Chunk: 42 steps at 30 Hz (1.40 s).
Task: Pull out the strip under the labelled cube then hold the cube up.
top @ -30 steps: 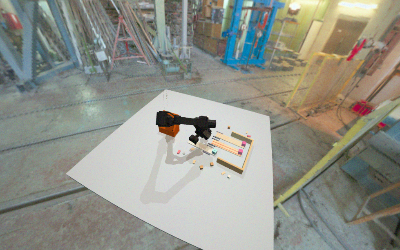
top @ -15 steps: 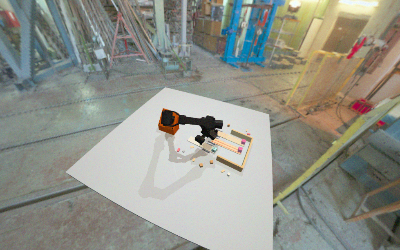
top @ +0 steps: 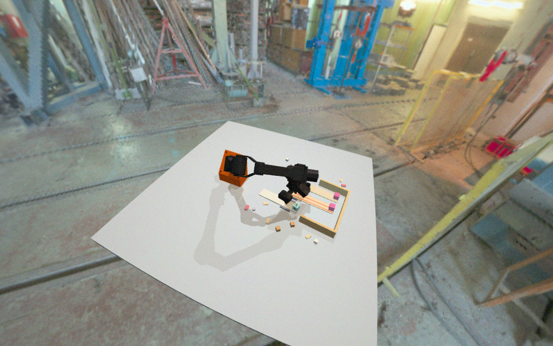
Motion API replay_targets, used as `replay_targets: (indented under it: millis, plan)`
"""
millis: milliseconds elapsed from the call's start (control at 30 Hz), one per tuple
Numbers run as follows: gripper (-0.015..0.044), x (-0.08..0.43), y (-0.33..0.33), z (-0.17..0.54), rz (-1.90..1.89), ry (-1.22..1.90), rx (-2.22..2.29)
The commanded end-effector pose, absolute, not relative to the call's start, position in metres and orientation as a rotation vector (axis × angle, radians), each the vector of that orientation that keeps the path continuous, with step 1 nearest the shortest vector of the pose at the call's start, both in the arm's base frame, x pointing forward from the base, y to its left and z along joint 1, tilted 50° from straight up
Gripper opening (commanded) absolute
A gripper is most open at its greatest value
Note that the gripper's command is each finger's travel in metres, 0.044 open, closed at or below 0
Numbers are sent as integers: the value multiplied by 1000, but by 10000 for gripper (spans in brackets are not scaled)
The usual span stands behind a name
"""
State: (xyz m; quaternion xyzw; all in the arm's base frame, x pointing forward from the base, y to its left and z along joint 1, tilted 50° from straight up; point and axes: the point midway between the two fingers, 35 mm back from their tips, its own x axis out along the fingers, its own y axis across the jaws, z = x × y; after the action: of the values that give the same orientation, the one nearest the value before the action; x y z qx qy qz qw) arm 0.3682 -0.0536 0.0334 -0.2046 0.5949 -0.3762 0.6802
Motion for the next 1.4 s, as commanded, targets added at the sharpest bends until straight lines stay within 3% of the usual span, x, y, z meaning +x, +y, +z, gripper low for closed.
replay_targets:
  millis: [0, 300, 567, 1367]
  plan:
    - [440, 383, -55, 39, -845, 1330, -463]
    - [440, 408, -56, 48, -846, 1329, -462]
    - [250, 408, -64, 41, -845, 1329, -462]
    - [250, 409, -94, 16, -847, 1328, -464]
